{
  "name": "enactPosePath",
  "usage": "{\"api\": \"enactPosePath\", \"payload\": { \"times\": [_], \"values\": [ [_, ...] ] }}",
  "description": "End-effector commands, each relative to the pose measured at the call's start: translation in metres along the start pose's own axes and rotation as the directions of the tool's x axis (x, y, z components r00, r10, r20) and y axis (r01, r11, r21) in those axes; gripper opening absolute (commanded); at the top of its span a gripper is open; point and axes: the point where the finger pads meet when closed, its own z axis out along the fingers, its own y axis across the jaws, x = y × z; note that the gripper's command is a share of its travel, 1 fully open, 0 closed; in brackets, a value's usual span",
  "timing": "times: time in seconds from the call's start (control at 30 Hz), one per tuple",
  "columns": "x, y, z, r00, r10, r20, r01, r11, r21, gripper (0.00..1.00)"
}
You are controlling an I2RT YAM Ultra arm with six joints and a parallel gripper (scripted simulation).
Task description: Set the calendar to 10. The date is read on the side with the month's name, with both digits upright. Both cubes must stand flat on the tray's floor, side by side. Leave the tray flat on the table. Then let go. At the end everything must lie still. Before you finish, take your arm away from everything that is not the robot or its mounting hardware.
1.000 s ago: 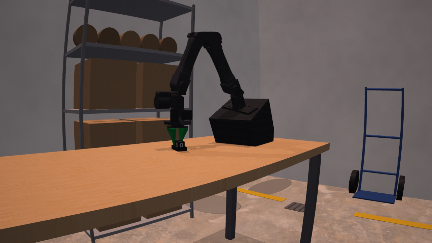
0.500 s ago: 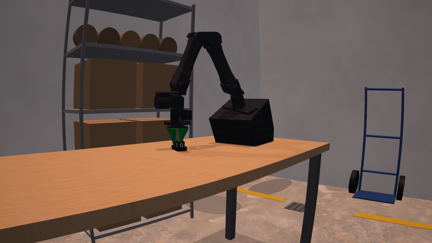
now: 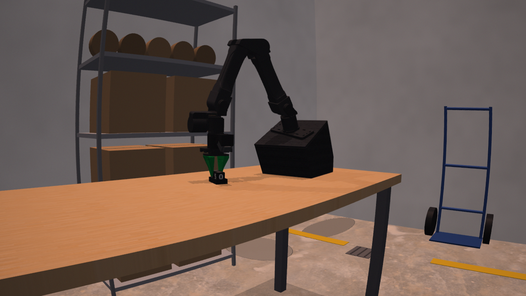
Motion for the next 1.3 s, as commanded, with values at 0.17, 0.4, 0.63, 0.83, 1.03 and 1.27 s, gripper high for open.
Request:
{"api": "enactPosePath", "payload": {
  "times": [0.17, 0.4, 0.63, 0.83, 1.03, 1.27],
  "values": [
    [-0.0004, -0.0029, -0.0018, 1.000, 0.000, 0.001, 0.000, 1.000, 0.009, 0.26],
    [-0.0004, -0.0029, -0.0018, 1.000, 0.000, 0.001, 0.000, 1.000, 0.009, 0.26],
    [-0.0004, -0.0029, -0.0018, 1.000, 0.000, 0.001, 0.000, 1.000, 0.009, 0.26],
    [-0.0004, -0.0029, -0.0018, 1.000, 0.000, 0.001, 0.000, 1.000, 0.009, 0.26],
    [-0.0004, -0.0029, -0.0018, 1.000, 0.000, 0.001, 0.000, 1.000, 0.009, 0.29],
    [-0.0004, -0.0029, -0.0018, 1.000, 0.000, 0.001, 0.000, 1.000, 0.009, 0.37]
  ]
}}
